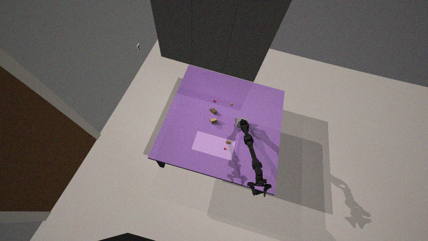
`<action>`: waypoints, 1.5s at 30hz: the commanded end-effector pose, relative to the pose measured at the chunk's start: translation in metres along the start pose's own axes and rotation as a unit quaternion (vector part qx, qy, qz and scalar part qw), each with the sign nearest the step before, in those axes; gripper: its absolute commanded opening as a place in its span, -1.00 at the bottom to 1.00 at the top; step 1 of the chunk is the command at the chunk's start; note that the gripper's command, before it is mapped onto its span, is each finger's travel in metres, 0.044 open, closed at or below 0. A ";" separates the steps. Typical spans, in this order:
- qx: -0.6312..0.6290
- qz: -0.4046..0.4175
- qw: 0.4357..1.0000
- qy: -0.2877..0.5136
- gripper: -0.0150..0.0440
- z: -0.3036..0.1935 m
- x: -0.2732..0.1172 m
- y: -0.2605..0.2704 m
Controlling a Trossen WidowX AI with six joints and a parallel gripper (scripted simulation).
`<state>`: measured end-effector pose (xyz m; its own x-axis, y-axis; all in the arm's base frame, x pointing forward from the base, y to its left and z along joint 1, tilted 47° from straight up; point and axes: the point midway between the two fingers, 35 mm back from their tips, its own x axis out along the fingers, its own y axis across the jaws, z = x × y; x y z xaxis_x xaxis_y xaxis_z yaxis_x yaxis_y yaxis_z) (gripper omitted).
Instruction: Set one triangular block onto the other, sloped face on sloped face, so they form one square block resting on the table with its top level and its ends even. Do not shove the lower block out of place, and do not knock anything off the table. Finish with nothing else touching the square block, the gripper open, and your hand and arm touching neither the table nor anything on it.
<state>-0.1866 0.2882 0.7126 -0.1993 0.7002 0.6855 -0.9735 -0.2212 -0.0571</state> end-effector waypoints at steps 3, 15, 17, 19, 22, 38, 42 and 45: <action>-0.012 -0.004 1.000 0.006 1.00 -0.006 0.002 -0.004; -0.183 -0.062 0.975 0.115 1.00 -0.089 0.015 -0.090; -0.210 -0.072 0.965 0.136 1.00 -0.102 0.015 -0.109; -0.236 -0.083 0.955 0.159 1.00 -0.115 0.013 -0.129; -0.274 -0.100 0.937 0.194 1.00 -0.134 0.008 -0.161; -0.413 -0.162 0.794 0.416 1.00 -0.217 -0.071 -0.350; -0.426 -0.169 0.750 0.477 1.00 -0.231 -0.107 -0.398; -0.429 -0.175 0.716 0.522 1.00 -0.238 -0.139 -0.433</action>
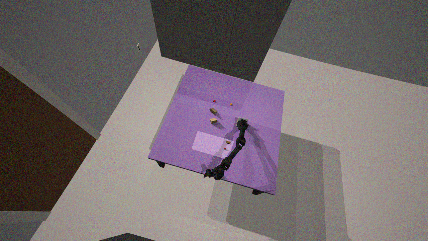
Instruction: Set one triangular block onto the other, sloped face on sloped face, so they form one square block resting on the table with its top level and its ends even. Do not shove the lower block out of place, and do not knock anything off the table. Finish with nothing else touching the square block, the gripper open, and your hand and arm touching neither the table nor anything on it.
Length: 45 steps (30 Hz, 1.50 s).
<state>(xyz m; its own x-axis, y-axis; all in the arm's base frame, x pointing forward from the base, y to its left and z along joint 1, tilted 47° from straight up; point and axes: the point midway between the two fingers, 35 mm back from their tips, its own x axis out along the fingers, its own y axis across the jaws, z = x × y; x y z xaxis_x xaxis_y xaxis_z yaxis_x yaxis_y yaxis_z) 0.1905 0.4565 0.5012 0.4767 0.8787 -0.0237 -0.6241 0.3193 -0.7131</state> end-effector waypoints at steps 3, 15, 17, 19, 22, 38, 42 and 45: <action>-0.043 0.023 0.993 0.111 1.00 -0.100 0.021 -0.019; -0.060 0.106 0.944 0.306 1.00 -0.290 0.005 -0.045; -0.052 0.127 0.932 0.336 1.00 -0.322 -0.003 -0.043; -0.042 0.149 0.918 0.365 1.00 -0.352 -0.013 -0.041; -0.022 0.182 0.895 0.406 1.00 -0.397 -0.032 -0.037; 0.181 0.365 0.744 0.530 1.00 -0.583 -0.194 0.012; 0.263 0.401 0.700 0.530 1.00 -0.610 -0.247 0.032; 0.311 0.427 0.672 0.519 1.00 -0.621 -0.280 0.044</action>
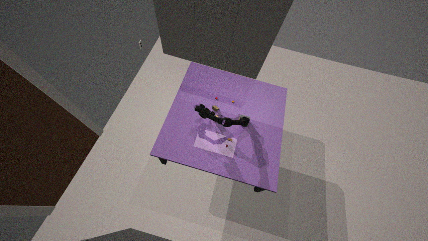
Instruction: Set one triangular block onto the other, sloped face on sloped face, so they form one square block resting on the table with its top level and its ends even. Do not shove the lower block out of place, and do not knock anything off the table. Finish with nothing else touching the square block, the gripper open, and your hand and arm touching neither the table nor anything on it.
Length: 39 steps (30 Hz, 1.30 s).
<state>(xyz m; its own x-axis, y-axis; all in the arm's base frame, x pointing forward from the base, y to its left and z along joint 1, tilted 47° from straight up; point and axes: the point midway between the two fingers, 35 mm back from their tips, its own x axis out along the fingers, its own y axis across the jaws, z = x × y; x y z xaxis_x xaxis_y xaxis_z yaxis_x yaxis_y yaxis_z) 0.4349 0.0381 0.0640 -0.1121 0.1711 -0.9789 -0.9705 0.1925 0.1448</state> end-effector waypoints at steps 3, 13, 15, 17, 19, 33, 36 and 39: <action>0.045 0.110 0.993 -0.016 1.00 -0.061 0.026 0.018; 0.045 0.110 0.993 -0.016 1.00 -0.061 0.030 0.018; 0.045 0.110 0.993 -0.016 1.00 -0.061 0.033 0.018; 0.045 0.110 0.993 -0.016 1.00 -0.060 0.036 0.019; 0.045 0.110 0.993 -0.016 1.00 -0.060 0.039 0.019; 0.045 0.110 0.993 -0.016 1.00 -0.057 0.062 0.022; 0.045 0.110 0.993 -0.016 1.00 -0.057 0.067 0.023; 0.045 0.110 0.993 -0.016 1.00 -0.057 0.071 0.024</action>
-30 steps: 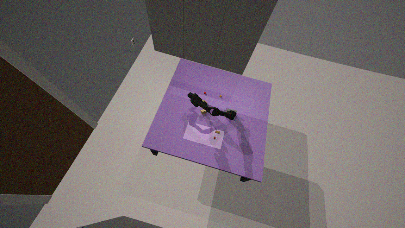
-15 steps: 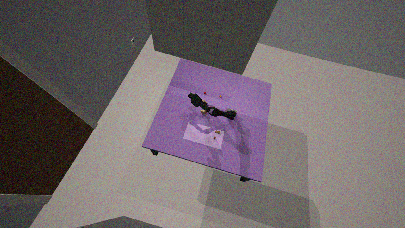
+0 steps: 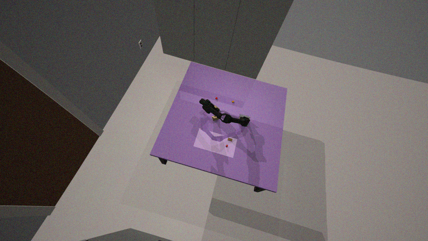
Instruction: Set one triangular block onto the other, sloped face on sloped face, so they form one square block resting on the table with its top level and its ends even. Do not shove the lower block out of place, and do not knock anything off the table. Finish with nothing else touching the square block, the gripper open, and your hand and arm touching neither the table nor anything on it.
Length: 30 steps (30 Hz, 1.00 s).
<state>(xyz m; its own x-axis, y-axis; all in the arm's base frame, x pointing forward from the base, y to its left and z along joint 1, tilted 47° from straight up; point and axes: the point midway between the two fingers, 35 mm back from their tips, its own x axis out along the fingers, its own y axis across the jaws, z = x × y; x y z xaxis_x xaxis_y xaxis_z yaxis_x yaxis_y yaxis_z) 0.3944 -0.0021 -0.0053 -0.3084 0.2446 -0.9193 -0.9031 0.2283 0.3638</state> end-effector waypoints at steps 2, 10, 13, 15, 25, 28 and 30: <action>0.002 0.003 1.000 -0.002 1.00 0.001 0.010 0.002; 0.002 0.003 1.000 -0.002 1.00 0.001 0.023 0.003; 0.002 0.003 1.000 -0.002 1.00 0.001 0.028 0.003; 0.002 0.003 1.000 -0.002 1.00 0.002 0.031 0.003; 0.002 0.003 1.000 -0.002 1.00 0.002 0.047 0.006; 0.002 0.003 1.000 -0.002 1.00 0.002 0.052 0.007; 0.002 0.003 1.000 -0.002 1.00 0.002 0.055 0.008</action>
<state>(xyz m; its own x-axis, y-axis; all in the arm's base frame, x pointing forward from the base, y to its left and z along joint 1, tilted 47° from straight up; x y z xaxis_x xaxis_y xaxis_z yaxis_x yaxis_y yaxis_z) 0.3750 0.0124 -0.0498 -0.3121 0.2456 -0.9177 -0.9016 0.2280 0.3677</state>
